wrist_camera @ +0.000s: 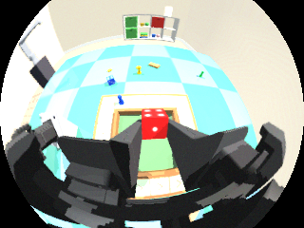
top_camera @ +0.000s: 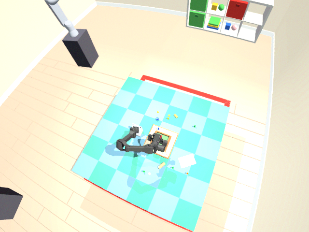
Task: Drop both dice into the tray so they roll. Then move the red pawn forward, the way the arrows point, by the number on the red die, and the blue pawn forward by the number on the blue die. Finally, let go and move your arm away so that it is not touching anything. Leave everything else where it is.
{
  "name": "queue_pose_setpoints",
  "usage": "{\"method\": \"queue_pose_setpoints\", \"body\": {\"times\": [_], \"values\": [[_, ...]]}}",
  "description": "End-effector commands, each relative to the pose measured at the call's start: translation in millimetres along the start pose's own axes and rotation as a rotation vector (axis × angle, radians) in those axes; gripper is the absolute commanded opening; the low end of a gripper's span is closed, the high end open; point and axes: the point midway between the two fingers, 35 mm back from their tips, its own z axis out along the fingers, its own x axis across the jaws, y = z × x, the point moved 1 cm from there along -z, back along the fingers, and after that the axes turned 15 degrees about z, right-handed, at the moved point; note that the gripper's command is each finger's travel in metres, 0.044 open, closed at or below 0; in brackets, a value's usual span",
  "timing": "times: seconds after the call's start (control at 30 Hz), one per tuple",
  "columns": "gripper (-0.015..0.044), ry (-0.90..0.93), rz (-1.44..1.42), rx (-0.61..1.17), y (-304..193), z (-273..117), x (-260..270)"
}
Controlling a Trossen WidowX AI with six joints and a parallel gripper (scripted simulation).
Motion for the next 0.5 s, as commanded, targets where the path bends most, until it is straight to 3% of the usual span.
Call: {"method": "queue_pose_setpoints", "body": {"times": [0.0, 0.37, 0.47], "values": [[0.0000, 0.015, 0.005, 0.001, -0.5, -1.3, 4.1], [0.0000, 0.009, 0.001, 0.004, -0.7, -0.6, 2.5], [0.0079, 0.009, 0.001, 0.004, -0.7, -0.6, 2.5]]}}
